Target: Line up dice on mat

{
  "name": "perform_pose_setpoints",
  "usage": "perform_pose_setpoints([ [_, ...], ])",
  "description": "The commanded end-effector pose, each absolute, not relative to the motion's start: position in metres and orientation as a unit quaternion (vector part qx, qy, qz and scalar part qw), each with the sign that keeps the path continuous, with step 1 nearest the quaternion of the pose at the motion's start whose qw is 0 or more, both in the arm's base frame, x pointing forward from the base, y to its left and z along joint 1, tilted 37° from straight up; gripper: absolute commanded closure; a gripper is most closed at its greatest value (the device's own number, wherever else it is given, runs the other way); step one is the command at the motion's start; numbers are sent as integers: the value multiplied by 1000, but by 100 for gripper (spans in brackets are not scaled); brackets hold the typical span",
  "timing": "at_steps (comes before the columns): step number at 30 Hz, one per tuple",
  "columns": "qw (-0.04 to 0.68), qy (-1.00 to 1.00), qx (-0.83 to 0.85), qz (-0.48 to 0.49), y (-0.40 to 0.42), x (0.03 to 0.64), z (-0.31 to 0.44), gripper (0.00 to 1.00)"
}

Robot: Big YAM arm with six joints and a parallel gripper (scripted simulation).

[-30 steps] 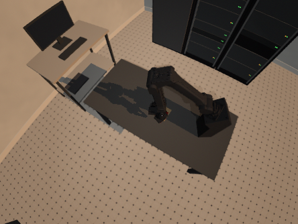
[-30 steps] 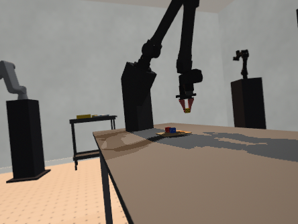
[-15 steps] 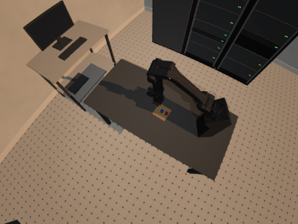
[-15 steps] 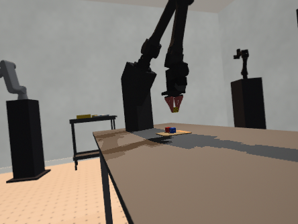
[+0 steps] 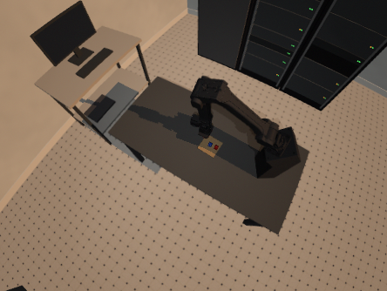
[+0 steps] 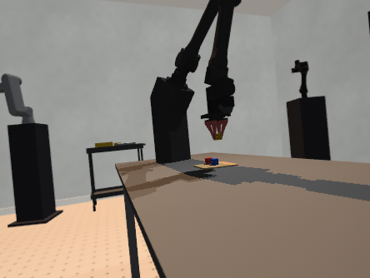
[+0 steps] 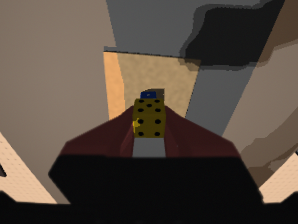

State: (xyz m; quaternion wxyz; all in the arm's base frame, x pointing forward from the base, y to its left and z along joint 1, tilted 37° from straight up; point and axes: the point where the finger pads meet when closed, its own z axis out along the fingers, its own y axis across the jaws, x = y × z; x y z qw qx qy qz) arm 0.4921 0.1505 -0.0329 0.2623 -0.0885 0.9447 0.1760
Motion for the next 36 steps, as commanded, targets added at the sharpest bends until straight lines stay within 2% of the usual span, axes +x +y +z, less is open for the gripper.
perform_pose_setpoints([
  [1, 268, 942, -99, 177, 159, 497, -35, 80],
  [26, 265, 943, -91, 178, 192, 537, -107, 80],
  [36, 274, 941, -91, 179, 193, 544, -98, 80],
])
